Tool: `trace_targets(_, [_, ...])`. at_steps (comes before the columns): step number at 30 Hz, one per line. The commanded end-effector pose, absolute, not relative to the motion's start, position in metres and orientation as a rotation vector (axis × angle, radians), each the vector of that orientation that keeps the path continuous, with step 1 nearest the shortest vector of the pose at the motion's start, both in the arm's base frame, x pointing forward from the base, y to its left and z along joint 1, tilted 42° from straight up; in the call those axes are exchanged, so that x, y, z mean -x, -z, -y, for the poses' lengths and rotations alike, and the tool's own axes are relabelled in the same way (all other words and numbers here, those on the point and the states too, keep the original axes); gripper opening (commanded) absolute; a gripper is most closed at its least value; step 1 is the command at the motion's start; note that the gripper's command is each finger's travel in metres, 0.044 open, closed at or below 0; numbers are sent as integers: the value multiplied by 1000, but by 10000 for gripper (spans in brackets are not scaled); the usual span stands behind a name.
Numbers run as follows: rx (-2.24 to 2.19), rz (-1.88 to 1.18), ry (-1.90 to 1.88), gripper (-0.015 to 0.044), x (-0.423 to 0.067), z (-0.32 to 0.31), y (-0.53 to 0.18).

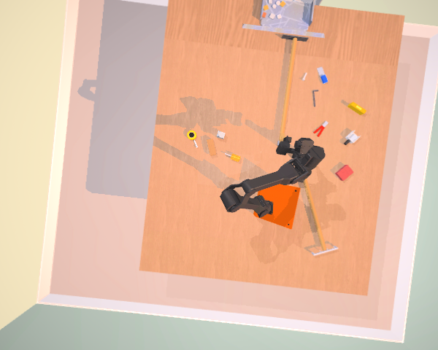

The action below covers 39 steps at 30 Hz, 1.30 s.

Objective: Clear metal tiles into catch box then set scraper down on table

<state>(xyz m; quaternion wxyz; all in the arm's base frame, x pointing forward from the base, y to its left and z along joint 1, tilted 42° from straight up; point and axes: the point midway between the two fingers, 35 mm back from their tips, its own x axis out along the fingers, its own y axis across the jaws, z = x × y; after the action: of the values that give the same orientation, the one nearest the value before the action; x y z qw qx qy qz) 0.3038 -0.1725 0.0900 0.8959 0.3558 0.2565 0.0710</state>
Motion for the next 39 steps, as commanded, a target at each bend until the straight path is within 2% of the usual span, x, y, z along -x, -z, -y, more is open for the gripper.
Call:
trace_targets(1, [-746, -453, -123, 440, -301, 191, -109])
trace_targets(21, [-751, -153, -54, 440, -257, 258, -193])
trace_targets(32, [-718, -52, -39, 440, -221, 276, -234])
trace_targets(39, [-715, -51, -36, 440, -219, 278, -236])
